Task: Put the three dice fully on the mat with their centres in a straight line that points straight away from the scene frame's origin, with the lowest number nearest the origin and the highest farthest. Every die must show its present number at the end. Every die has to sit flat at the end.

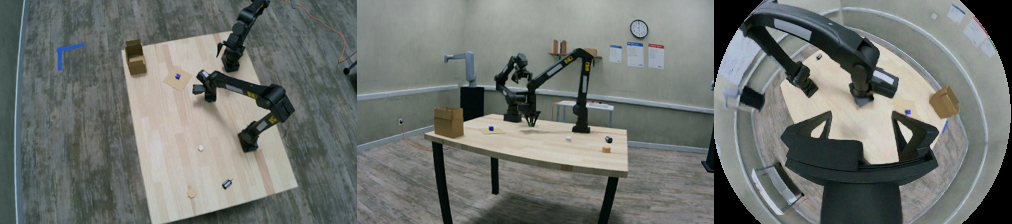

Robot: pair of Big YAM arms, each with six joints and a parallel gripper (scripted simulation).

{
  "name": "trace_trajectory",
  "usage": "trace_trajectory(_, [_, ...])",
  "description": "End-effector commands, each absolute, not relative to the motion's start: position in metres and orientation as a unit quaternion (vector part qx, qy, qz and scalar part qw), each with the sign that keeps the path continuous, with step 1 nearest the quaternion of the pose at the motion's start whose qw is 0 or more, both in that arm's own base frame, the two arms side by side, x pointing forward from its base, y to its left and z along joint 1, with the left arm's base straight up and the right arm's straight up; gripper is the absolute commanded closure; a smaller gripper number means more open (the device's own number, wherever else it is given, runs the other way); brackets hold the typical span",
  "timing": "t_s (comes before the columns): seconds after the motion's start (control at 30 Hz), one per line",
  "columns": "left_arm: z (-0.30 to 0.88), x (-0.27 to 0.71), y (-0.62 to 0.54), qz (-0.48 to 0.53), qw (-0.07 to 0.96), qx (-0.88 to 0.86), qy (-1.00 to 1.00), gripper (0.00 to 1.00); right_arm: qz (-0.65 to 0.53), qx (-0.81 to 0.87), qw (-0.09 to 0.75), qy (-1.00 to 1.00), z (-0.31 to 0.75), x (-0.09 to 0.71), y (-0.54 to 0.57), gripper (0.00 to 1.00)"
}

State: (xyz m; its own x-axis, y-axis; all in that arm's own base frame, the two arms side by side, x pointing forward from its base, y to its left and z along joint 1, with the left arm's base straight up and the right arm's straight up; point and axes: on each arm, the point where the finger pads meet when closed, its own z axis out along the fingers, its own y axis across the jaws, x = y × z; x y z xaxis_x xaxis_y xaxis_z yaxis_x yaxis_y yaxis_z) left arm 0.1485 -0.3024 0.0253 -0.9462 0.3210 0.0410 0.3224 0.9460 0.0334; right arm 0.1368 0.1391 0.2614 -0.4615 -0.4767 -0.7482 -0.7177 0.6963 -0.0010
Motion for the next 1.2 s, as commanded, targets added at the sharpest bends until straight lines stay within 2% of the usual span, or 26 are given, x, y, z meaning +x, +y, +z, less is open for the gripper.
trace_trajectory(0.0, [0.072, 0.187, -0.351, 0.004, -0.003, -0.156, -0.988, 0.80, 0.177, -0.344, 0.413, 0.825, 0.300, 0.139, 0.144, 0.00])
trace_trajectory(0.5, [0.085, 0.242, -0.426, 0.005, -0.004, -0.230, -0.973, 0.80, 0.128, -0.356, 0.382, 0.843, 0.260, 0.167, 0.126, 0.00])
trace_trajectory(1.17, [0.091, 0.322, -0.535, 0.006, -0.005, -0.329, -0.944, 0.80, 0.123, -0.309, 0.376, 0.865, 0.241, 0.203, 0.080, 0.00])
